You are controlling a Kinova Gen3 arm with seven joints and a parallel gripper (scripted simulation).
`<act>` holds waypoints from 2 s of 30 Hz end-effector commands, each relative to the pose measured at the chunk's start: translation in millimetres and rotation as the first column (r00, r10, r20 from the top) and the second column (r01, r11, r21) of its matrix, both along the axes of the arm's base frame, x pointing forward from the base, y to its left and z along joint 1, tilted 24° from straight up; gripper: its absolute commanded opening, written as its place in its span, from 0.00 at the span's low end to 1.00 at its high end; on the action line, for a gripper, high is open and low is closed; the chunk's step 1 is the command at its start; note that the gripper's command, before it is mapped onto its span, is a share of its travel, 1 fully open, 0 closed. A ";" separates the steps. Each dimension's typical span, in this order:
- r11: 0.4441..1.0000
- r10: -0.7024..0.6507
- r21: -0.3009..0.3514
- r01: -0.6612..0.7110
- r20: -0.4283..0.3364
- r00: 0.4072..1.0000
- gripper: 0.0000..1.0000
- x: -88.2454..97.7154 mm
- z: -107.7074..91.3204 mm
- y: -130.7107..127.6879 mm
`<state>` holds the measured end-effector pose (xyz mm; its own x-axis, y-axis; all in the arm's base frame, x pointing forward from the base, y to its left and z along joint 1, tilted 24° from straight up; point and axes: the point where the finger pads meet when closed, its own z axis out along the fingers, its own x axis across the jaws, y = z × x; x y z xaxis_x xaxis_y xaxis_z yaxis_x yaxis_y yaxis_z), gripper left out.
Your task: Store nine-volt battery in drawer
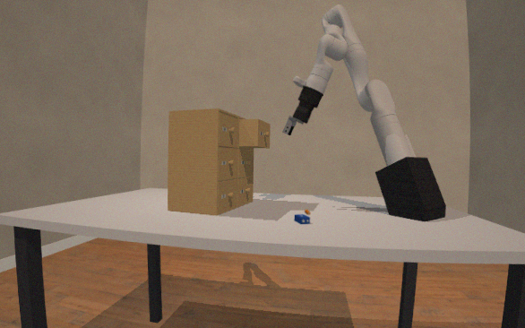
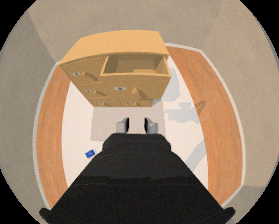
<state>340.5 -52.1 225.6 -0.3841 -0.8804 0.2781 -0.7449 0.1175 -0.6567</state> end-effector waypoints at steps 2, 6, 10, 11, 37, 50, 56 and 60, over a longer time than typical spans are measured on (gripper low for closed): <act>1.000 0.017 -0.002 -0.017 0.009 1.000 0.67 -4.9 3.8 7.4; 1.000 0.009 0.007 -0.009 0.005 1.000 0.67 -14.0 4.3 11.4; 1.000 0.006 0.009 -0.006 -0.002 1.000 0.67 -23.6 4.9 15.6; 1.000 0.006 0.010 -0.006 -0.004 1.000 0.67 -25.1 5.0 16.3; 0.999 -0.017 0.043 0.021 -0.089 0.996 0.67 -46.3 20.8 30.0; 0.987 -0.063 0.122 0.106 -0.316 0.947 0.67 -97.3 63.6 64.7; 0.983 -0.069 0.135 0.125 -0.359 0.931 0.67 -107.2 71.8 71.4; 0.982 -0.070 0.139 0.131 -0.373 0.925 0.67 -110.5 74.5 73.6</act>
<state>229.0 19.6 297.8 -0.3703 -0.8854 0.2810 -0.9087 0.2825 -0.3072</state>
